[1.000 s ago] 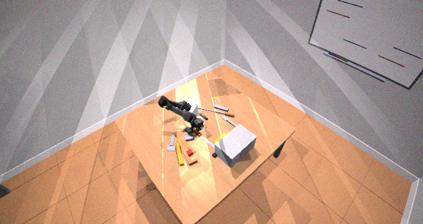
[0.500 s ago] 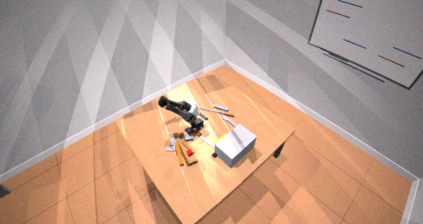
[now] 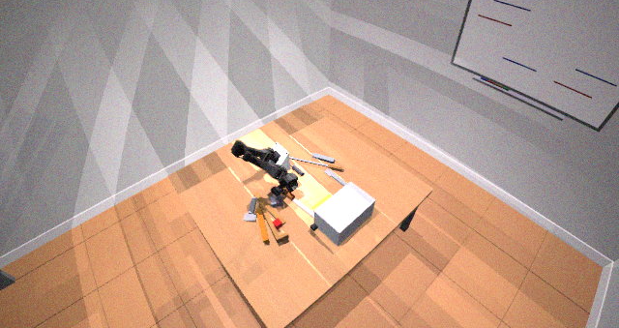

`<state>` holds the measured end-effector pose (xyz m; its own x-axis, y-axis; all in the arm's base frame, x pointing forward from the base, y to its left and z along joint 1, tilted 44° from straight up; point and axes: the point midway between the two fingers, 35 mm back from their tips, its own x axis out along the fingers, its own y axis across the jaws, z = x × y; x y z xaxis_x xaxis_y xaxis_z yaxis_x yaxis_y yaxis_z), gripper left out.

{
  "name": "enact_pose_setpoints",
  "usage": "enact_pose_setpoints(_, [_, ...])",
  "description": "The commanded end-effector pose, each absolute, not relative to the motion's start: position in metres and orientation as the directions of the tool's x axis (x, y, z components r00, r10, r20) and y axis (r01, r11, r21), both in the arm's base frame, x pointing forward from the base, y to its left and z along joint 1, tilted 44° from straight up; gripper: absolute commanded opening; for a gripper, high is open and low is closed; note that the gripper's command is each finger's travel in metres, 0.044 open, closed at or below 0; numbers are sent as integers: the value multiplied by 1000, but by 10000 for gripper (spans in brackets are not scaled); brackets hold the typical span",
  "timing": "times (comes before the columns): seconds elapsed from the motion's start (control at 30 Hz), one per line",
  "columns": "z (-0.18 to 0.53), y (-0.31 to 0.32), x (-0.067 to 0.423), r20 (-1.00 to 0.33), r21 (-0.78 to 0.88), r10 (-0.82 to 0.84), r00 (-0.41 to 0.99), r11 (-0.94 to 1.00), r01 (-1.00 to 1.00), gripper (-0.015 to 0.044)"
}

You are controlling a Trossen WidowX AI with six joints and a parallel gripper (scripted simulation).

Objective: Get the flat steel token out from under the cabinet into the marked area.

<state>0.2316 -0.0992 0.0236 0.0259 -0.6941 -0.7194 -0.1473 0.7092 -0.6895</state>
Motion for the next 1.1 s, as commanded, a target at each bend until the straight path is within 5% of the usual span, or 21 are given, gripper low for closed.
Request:
enact_pose_setpoints(0.0, [24, -99, 232, -719, -689, -694, 26, 709, -147, 163])
enact_pose_setpoints(0.23, [24, -99, 232, -719, -689, -694, 26, 709, -147, 116])
enact_pose_setpoints(0.4, [24, -99, 232, -719, -689, -694, 26, 709, -147, 0])
enact_pose_setpoints(1.07, [22, -96, 250, -717, -687, -697, 19, 701, -192, 0])
